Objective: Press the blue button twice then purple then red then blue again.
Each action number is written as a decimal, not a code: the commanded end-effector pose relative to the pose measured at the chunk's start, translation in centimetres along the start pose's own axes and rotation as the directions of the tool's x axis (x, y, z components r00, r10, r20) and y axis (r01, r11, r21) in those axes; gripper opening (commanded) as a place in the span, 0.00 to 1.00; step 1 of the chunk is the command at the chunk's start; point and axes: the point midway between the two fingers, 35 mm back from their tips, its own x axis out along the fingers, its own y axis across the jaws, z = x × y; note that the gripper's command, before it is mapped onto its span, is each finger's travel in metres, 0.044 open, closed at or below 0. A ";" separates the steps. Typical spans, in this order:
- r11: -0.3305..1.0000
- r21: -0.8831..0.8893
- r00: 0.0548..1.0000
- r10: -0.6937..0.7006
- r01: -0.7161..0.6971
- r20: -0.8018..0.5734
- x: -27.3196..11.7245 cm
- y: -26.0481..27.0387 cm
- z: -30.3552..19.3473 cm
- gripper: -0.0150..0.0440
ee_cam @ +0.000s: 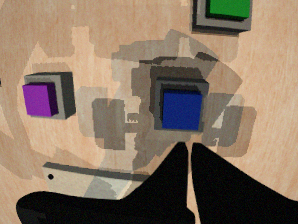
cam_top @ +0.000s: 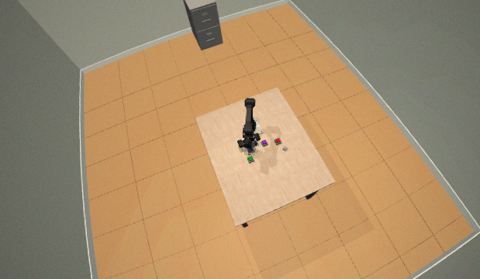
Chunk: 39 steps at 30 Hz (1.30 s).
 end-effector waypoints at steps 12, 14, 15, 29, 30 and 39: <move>1.000 -0.004 1.000 -0.002 0.003 0.014 -2.7 6.3 1.4 0.29; 1.000 -0.004 1.000 0.000 0.000 0.015 -2.7 8.2 1.4 0.29; 1.000 -0.004 1.000 0.001 -0.001 0.015 -2.7 9.2 1.4 0.29; 1.000 -0.004 1.000 0.007 -0.007 0.013 -0.8 14.4 0.4 0.29; 1.000 -0.004 1.000 0.007 -0.007 0.013 0.4 14.4 0.5 0.29; 1.000 -0.004 1.000 0.007 -0.007 0.013 3.5 14.4 0.3 0.29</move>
